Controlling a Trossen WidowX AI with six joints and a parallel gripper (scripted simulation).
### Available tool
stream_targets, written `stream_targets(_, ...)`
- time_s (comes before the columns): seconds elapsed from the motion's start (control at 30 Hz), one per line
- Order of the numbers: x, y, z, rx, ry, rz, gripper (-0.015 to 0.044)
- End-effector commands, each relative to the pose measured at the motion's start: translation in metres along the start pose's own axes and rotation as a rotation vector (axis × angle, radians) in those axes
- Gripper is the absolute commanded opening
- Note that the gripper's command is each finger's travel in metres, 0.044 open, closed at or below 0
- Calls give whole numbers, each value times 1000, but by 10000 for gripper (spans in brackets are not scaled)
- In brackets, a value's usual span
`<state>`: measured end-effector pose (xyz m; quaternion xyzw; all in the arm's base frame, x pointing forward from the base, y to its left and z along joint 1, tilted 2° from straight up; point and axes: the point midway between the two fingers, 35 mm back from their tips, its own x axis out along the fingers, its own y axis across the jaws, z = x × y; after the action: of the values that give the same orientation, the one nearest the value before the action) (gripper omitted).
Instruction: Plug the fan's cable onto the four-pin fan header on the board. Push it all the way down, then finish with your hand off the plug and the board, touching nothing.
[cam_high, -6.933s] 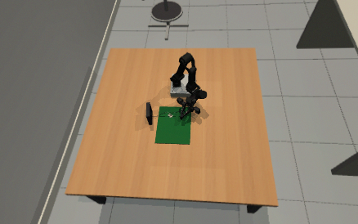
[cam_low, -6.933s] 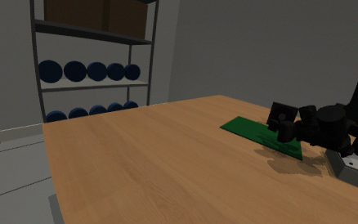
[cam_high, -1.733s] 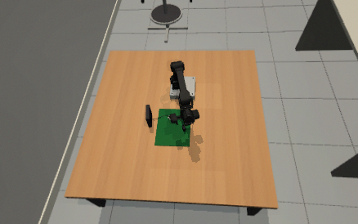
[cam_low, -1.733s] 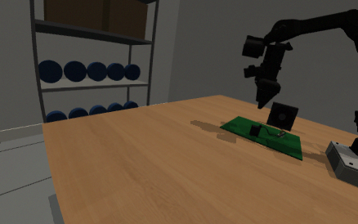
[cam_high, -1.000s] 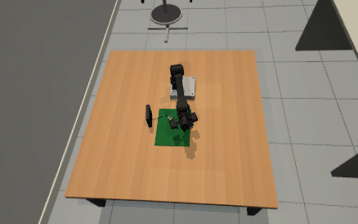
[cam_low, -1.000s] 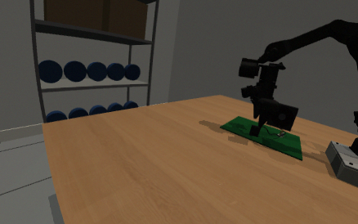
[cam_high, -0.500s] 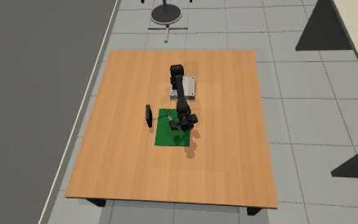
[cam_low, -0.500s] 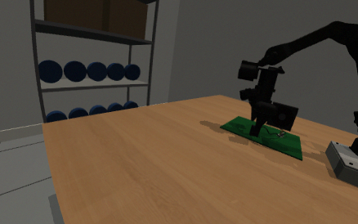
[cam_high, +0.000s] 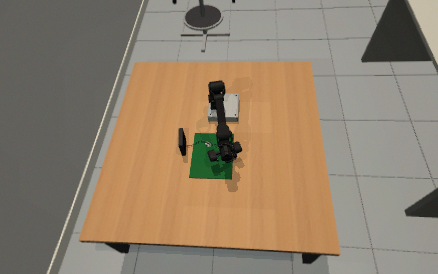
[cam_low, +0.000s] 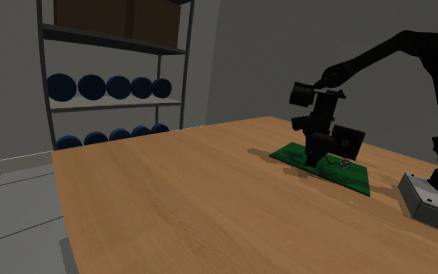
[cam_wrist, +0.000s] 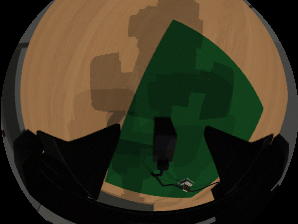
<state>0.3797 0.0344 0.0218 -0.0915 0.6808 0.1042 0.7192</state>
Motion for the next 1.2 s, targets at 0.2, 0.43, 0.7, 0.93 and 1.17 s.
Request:
stream_targets(0.2,7,0,-1,0,2,0,387)
stream_targets(0.43,7,0,-1,0,2,0,204)
stream_targets(0.7,7,0,-1,0,2,0,13)
stream_targets(0.93,-40,0,-1,2,4,4,0)
stream_targets(1.17,-43,-3,-5,-21,4,4,0)
